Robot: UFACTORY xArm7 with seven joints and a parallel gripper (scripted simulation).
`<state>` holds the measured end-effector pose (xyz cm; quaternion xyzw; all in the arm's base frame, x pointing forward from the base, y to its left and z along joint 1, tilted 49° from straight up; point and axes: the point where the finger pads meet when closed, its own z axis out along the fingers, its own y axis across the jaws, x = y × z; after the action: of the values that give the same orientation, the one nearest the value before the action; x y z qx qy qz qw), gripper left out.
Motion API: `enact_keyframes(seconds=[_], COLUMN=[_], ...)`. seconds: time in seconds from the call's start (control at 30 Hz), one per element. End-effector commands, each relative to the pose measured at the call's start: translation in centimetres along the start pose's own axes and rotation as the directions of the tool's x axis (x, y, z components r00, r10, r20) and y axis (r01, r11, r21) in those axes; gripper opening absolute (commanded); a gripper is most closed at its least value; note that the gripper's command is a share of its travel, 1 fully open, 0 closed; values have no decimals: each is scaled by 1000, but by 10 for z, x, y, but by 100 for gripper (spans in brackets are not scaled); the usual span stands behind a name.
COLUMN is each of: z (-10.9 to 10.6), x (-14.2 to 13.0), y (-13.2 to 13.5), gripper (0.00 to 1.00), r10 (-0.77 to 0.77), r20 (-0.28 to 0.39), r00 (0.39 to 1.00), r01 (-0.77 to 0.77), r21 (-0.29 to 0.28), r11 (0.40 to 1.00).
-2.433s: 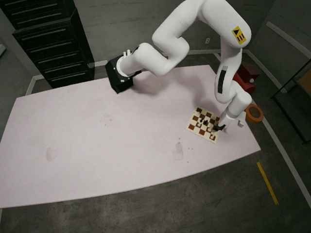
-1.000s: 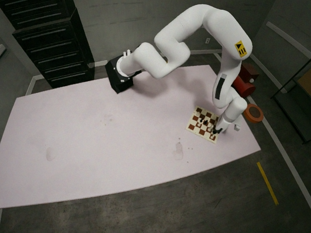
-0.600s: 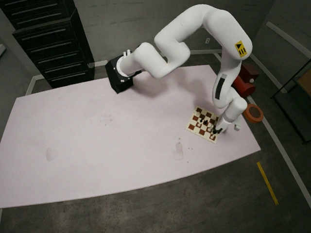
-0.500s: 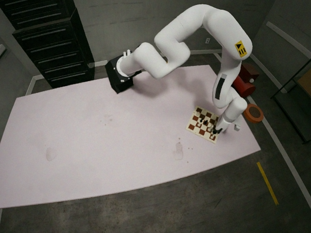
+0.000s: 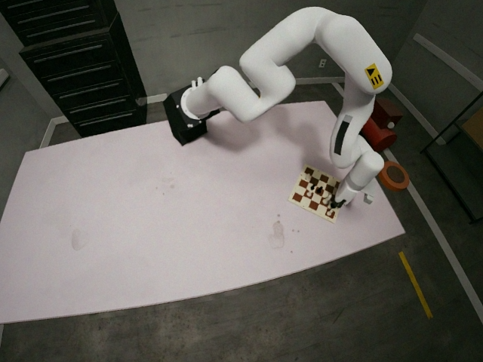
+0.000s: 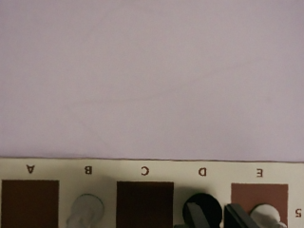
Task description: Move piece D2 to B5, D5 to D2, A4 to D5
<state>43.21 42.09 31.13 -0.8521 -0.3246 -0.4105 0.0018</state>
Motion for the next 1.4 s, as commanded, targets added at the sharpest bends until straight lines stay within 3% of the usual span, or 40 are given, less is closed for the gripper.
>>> enact_keyframes(seconds=[0.0,1.37], z=[-1,3], x=[1,1], y=[0,0], gripper=[0,0], r10=[0,0], r20=[-3,-3], r00=[1000,1000], r01=[0,0], r21=[0,0], r11=[1000,1000])
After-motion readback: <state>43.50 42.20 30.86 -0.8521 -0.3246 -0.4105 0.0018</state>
